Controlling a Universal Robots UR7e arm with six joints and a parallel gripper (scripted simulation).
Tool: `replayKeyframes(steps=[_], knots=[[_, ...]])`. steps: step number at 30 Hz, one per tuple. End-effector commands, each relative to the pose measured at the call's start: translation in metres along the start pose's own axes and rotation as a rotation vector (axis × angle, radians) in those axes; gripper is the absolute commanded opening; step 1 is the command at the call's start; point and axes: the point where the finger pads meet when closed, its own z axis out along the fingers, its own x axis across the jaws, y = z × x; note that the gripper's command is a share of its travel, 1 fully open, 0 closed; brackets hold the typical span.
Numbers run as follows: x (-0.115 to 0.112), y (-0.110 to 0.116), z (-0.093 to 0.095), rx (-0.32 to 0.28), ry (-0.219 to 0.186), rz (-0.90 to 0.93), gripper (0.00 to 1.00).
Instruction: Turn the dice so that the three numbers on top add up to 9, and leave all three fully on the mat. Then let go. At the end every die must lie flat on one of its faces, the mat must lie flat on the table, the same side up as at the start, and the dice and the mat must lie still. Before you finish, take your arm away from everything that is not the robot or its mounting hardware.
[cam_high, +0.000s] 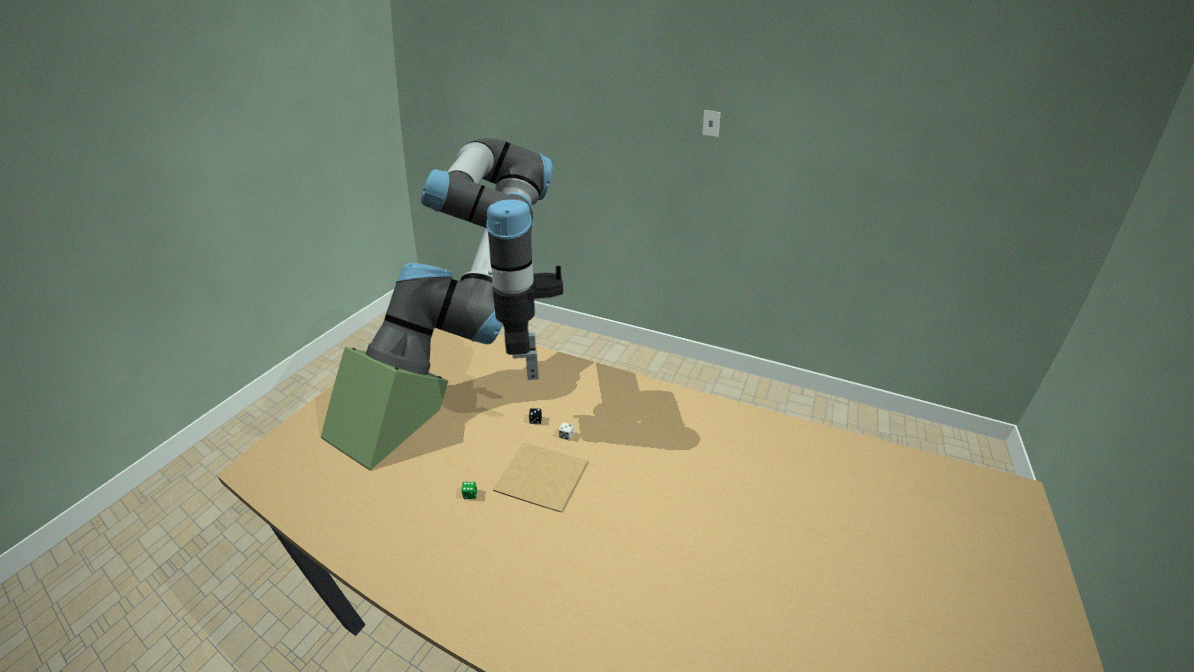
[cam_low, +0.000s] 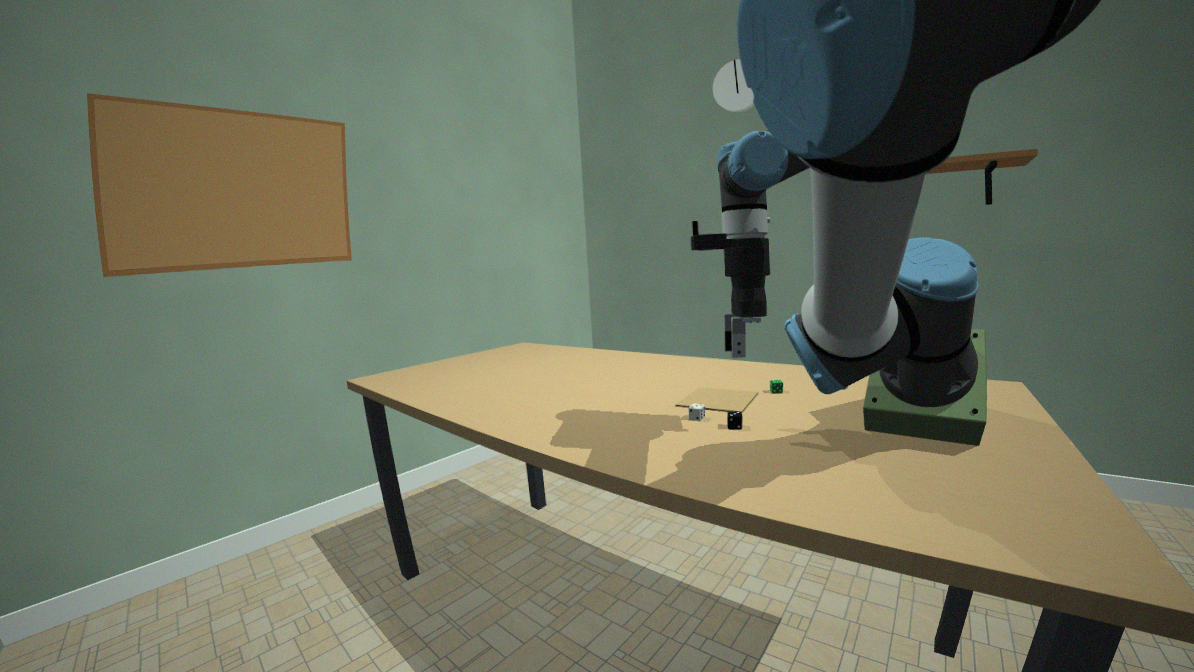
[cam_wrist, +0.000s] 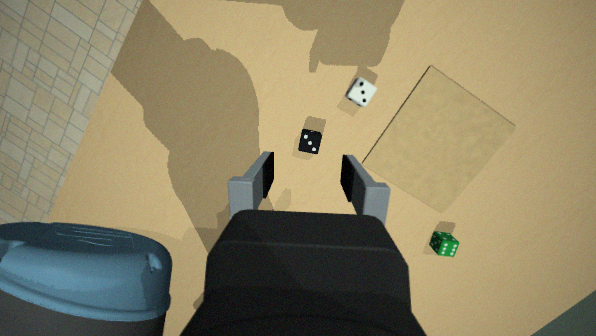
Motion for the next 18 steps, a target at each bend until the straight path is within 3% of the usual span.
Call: replayKeyframes(steps=[1,18], knots=[[-0.0019,-0.0018,0.0014,0.001,0.001,-0.120,1.00],[-0.0095,-0.0051,0.0077,0.000,0.002,-0.544,1.00]])
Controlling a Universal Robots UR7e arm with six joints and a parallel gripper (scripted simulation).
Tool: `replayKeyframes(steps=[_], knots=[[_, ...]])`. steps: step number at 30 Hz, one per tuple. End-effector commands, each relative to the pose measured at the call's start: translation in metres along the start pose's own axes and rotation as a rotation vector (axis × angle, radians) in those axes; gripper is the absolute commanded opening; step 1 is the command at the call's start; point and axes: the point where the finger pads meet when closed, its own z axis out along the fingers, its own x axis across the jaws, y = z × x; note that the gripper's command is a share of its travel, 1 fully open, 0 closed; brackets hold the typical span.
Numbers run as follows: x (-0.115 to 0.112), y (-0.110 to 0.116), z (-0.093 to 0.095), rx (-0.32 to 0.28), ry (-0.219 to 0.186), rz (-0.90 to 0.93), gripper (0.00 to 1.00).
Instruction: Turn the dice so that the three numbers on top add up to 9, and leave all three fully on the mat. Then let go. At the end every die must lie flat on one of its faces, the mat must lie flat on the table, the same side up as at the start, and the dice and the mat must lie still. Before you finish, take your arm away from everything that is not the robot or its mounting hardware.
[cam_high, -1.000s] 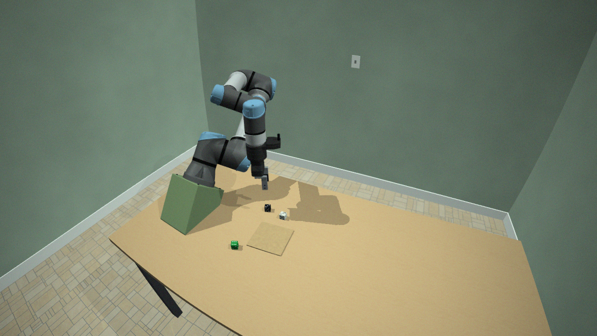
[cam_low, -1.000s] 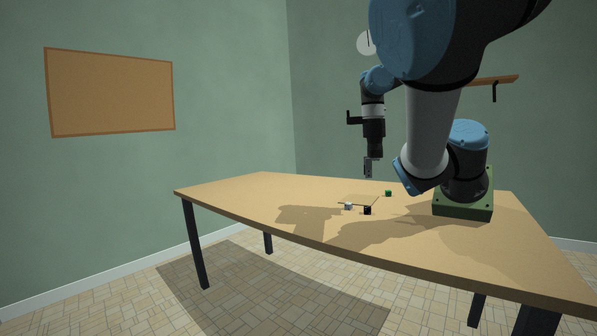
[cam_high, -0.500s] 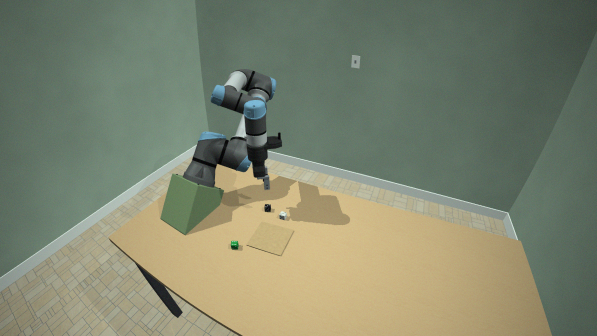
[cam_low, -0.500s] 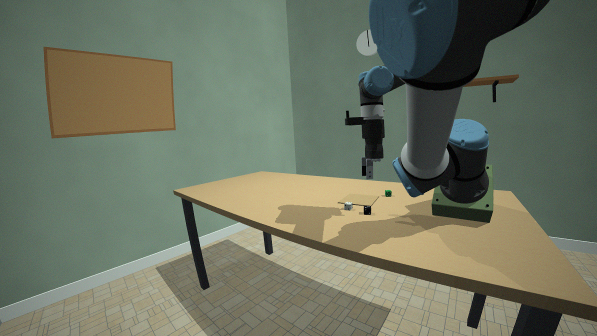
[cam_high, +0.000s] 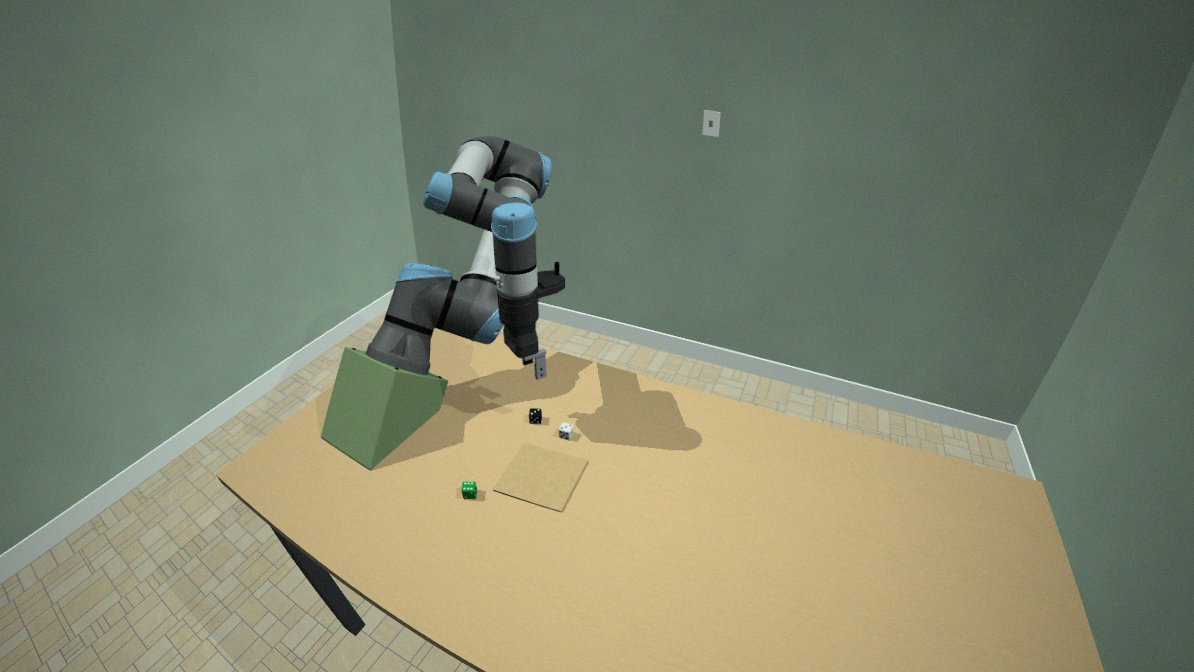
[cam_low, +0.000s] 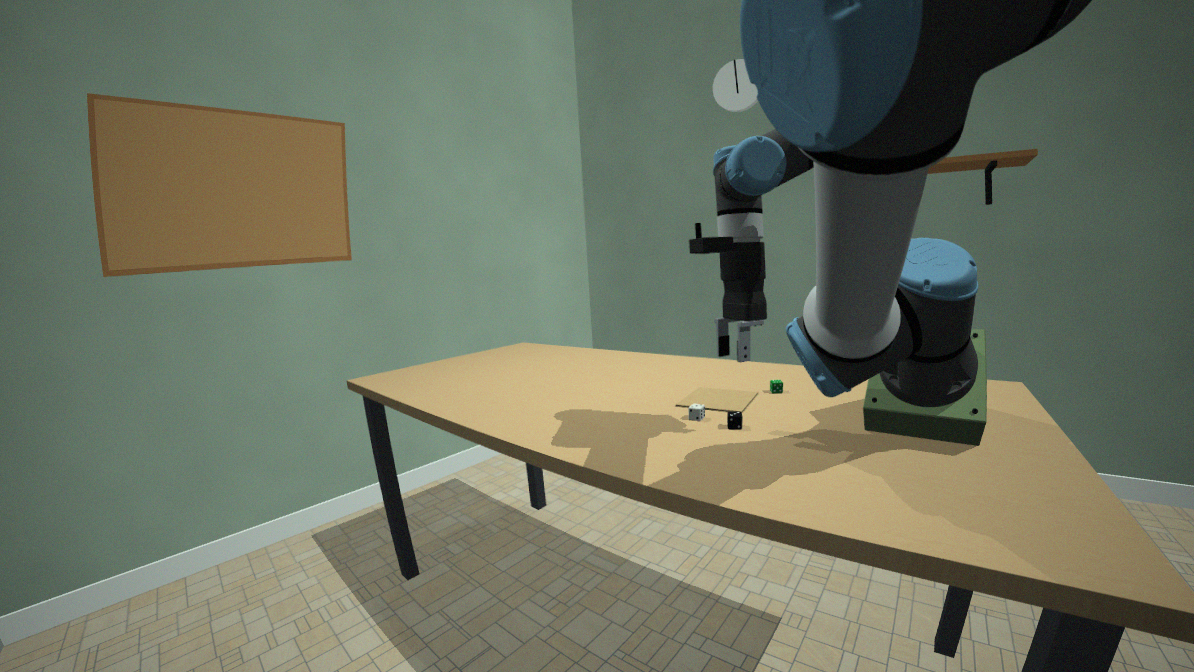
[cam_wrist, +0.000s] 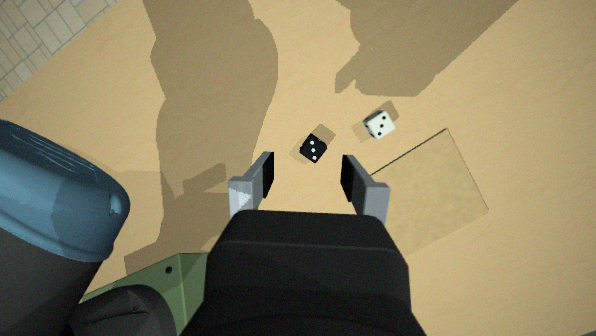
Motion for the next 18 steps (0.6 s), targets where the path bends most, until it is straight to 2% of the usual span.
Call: replayKeyframes(steps=[1,5,8,11,18], knots=[[-0.0018,-0.0018,0.0020,0.006,0.001,-0.162,1.00],[-0.0034,-0.0027,0.0038,0.006,0.001,-0.281,1.00],[-0.0035,-0.0027,0.0039,0.006,0.001,-0.287,1.00],[-0.0051,-0.0033,0.0059,0.005,0.002,-0.417,1.00],[-0.0072,-0.0035,0.0088,0.005,0.002,-0.600,1.00]])
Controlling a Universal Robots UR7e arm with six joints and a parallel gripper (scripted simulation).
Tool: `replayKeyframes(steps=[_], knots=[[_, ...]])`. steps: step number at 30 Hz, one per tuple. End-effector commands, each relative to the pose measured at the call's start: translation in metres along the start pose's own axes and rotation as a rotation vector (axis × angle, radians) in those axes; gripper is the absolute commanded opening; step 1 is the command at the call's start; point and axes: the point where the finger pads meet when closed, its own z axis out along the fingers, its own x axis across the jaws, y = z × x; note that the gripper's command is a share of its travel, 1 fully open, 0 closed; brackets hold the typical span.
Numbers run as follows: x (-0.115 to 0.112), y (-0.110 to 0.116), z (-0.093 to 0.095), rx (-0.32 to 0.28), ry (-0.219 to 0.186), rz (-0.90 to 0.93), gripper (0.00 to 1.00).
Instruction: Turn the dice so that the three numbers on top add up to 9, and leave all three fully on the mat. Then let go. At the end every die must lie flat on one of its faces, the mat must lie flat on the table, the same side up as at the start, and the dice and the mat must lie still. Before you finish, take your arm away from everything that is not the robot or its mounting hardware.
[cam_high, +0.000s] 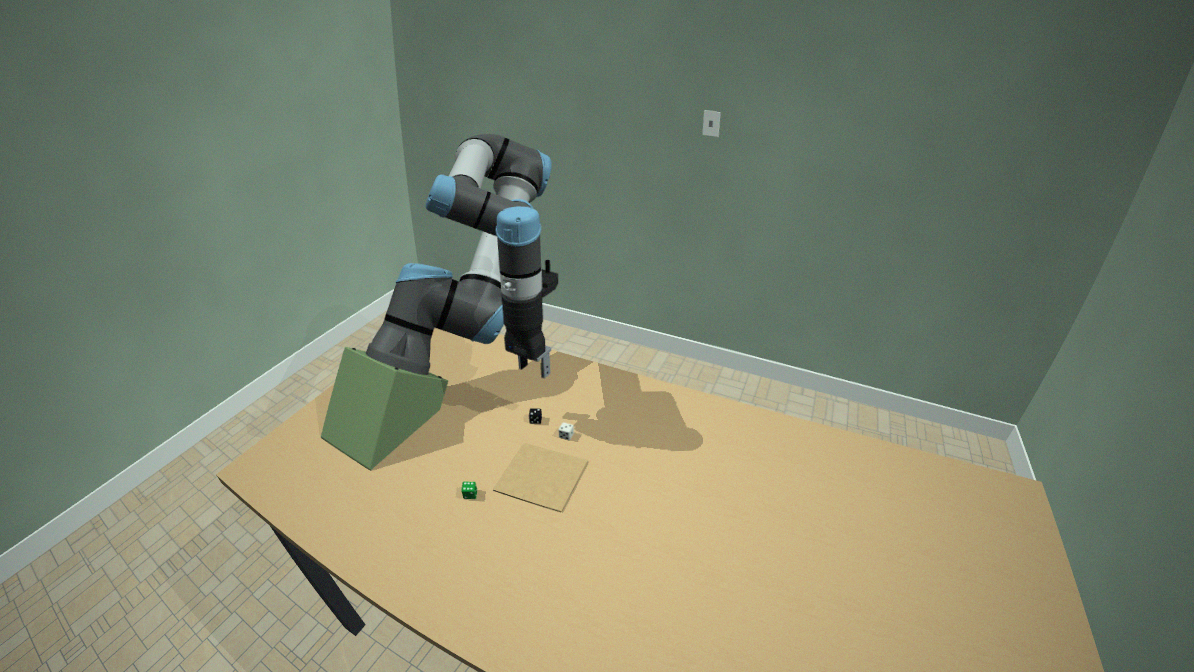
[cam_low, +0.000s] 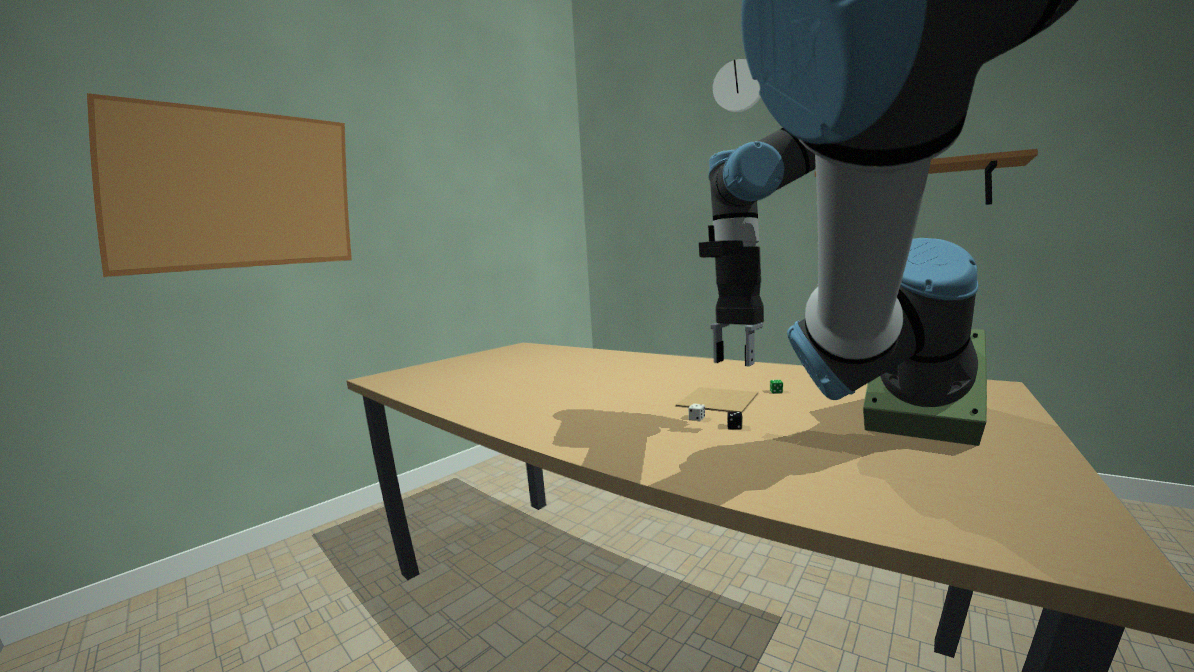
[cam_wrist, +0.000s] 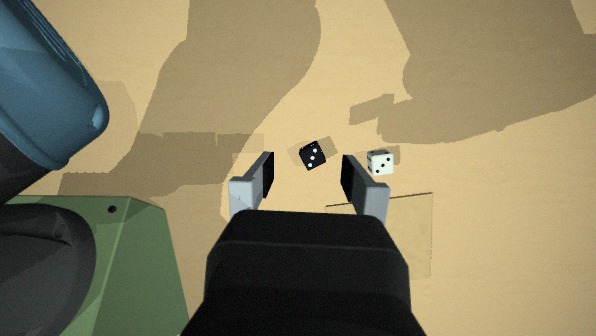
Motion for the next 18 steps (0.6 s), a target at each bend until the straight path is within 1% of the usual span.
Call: replayKeyframes(steps=[1,4,5,8,11,14,15,16,18], knots=[[-0.0014,-0.0010,0.0023,0.006,0.003,-0.174,1.00],[-0.0019,-0.0011,0.0033,0.006,0.003,-0.236,1.00],[-0.0024,-0.0012,0.0040,0.006,0.003,-0.283,1.00],[-0.0024,-0.0012,0.0040,0.006,0.003,-0.283,1.00],[-0.0036,-0.0012,0.0062,0.005,0.004,-0.417,1.00],[-0.0040,-0.0010,0.0072,0.005,0.004,-0.475,1.00],[-0.0044,-0.0009,0.0079,0.005,0.004,-0.523,1.00],[-0.0044,-0.0009,0.0079,0.005,0.004,-0.524,1.00],[-0.0049,-0.0005,0.0092,0.005,0.004,-0.603,1.00]])
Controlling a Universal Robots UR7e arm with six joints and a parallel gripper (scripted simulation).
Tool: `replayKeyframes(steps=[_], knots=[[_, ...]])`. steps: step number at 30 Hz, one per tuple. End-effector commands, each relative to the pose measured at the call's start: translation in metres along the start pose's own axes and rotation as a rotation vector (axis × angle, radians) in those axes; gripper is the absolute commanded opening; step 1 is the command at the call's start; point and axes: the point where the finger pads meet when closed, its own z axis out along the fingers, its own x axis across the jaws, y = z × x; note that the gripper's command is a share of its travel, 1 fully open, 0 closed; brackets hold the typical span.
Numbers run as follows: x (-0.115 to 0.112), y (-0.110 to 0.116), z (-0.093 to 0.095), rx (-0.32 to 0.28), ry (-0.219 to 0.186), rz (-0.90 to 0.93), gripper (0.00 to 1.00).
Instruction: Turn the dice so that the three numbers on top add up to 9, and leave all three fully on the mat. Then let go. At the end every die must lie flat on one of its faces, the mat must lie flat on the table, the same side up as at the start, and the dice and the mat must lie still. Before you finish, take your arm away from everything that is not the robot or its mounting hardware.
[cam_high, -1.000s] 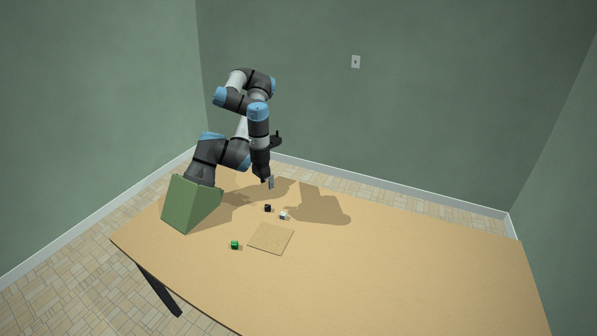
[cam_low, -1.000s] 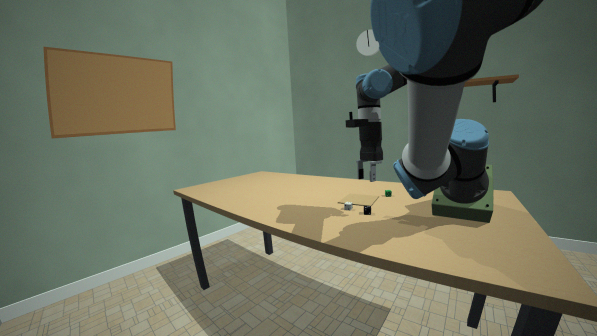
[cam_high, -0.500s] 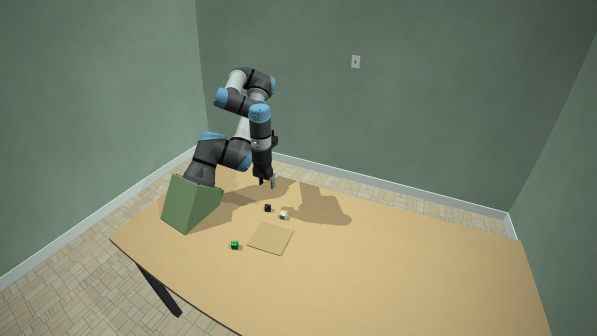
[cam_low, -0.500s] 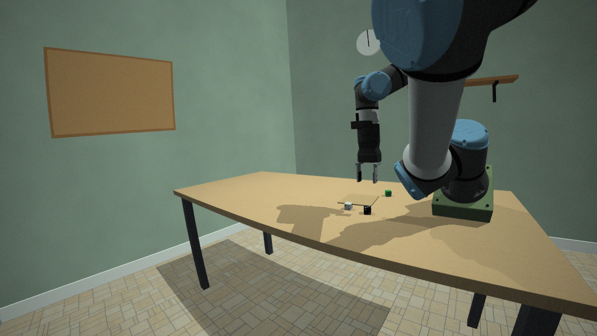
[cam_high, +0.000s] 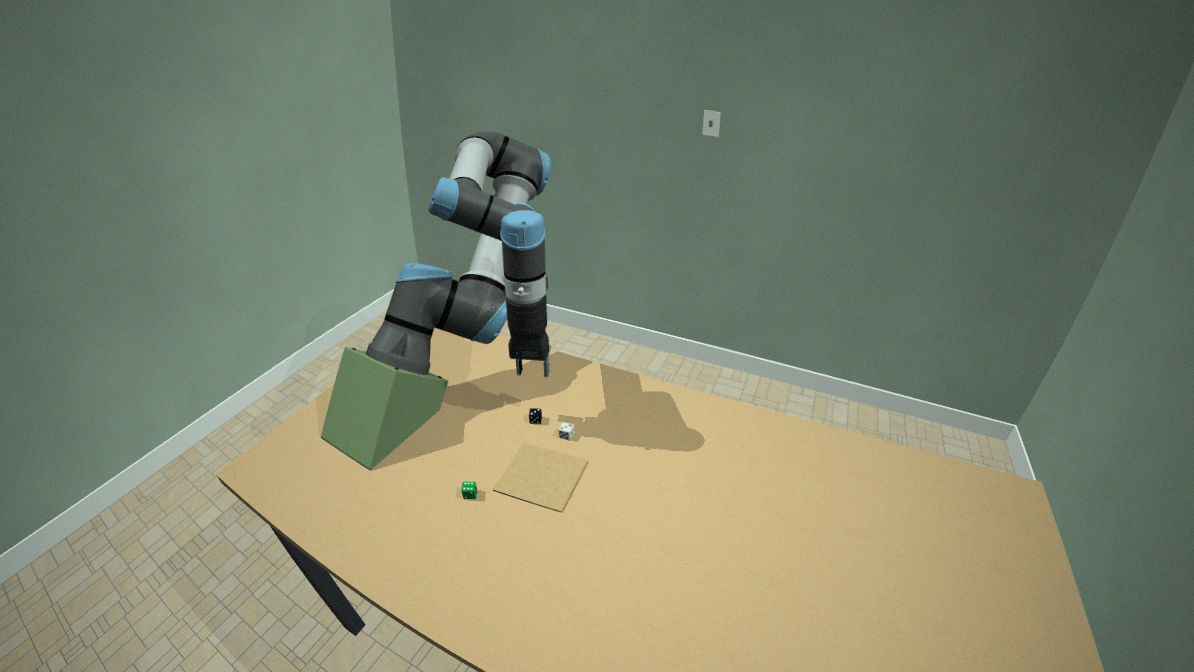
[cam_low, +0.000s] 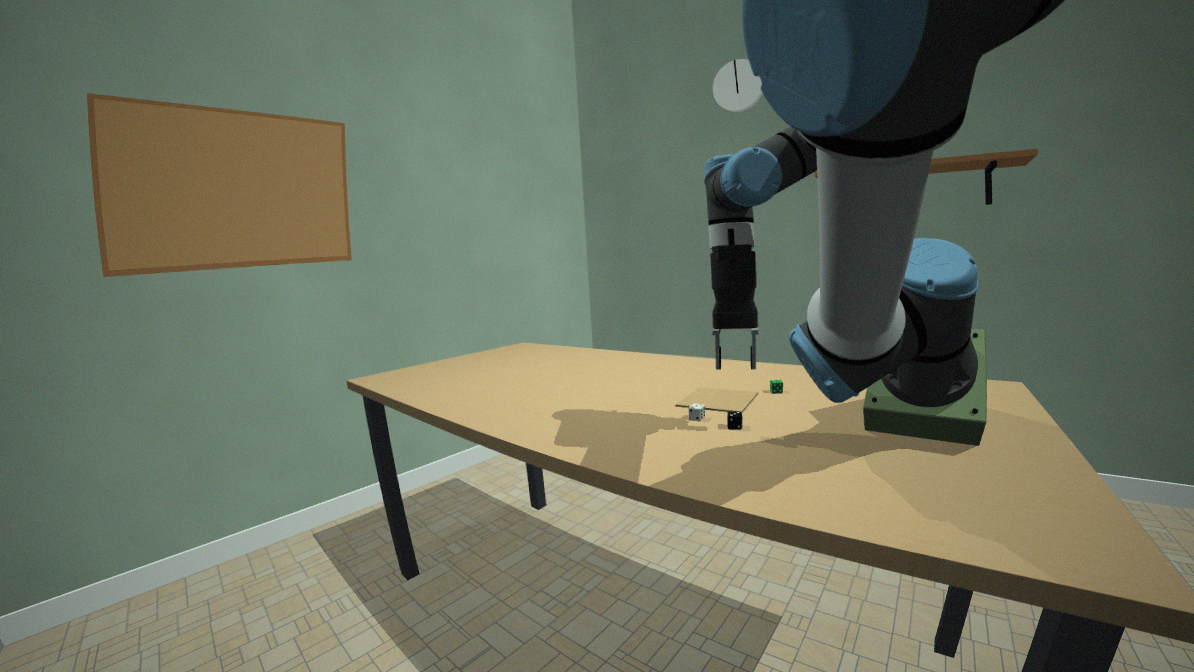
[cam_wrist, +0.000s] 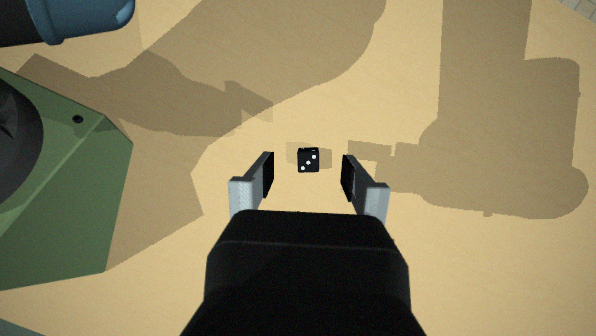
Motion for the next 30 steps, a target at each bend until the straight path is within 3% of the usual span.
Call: replayKeyframes(steps=[1,30], knots=[[-0.001,0.000,0.002,0.005,0.005,-0.166,1.00],[-0.004,0.007,0.015,0.003,0.008,-0.890,1.00]])
